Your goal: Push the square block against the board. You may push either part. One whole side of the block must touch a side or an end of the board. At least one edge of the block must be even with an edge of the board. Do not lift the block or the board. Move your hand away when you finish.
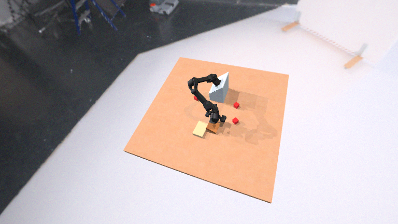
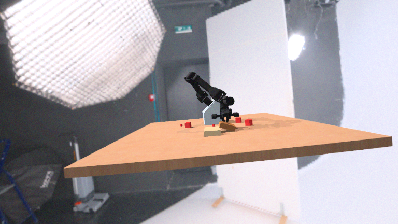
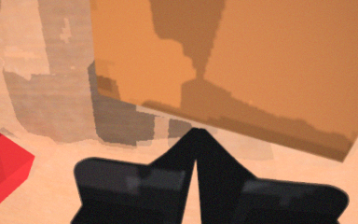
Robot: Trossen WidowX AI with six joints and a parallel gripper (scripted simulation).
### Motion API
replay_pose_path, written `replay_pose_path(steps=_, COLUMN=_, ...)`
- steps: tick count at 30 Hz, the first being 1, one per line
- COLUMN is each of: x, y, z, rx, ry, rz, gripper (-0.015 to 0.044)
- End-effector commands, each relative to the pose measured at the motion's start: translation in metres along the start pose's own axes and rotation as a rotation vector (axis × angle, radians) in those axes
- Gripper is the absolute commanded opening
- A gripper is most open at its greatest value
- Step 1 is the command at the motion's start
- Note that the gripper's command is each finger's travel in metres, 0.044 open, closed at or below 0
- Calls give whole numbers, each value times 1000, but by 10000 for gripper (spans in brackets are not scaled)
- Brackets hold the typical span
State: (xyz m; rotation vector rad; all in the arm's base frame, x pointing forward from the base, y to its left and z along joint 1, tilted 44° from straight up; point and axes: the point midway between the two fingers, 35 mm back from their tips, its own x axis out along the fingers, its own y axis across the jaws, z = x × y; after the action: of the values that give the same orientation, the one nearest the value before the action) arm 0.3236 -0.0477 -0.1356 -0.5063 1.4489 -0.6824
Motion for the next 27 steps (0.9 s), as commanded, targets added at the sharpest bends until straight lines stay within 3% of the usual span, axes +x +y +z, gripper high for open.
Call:
replay_pose_path(steps=1, x=-1, y=1, z=4, rx=-2, ry=-10, rz=-1, gripper=0)
replay_pose_path(steps=27, x=-1, y=2, z=35, rx=-1, ry=-11, rz=-1, gripper=0)
